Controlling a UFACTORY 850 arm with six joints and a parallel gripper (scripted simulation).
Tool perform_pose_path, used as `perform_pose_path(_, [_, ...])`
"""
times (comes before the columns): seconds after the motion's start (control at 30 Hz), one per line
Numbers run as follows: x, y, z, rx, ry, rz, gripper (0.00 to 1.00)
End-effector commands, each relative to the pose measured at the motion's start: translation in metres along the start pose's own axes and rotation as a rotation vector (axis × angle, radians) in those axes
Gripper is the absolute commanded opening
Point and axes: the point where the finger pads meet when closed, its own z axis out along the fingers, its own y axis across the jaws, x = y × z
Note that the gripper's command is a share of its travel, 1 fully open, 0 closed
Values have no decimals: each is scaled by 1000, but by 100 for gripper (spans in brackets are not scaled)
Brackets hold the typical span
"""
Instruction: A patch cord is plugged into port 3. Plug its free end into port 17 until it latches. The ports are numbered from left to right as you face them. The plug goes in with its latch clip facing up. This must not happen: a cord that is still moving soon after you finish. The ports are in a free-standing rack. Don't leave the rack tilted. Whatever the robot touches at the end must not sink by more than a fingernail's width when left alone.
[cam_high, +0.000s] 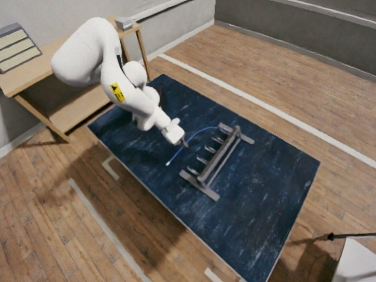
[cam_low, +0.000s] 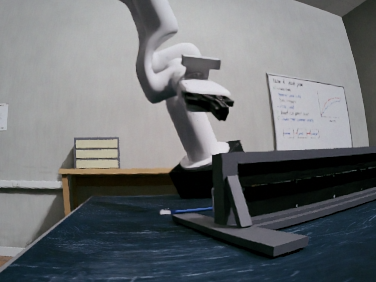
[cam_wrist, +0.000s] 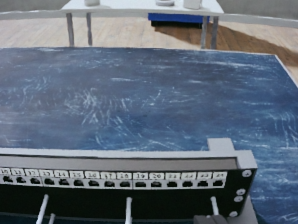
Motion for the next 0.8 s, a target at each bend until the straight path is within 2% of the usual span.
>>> perform_pose_path(0.0, [0,0,9,0,1,0,0])
perform_pose_path(0.33, [0,0,28,0,1,0,0])
perform_pose_path(0.77, [0,0,30,0,1,0,0])
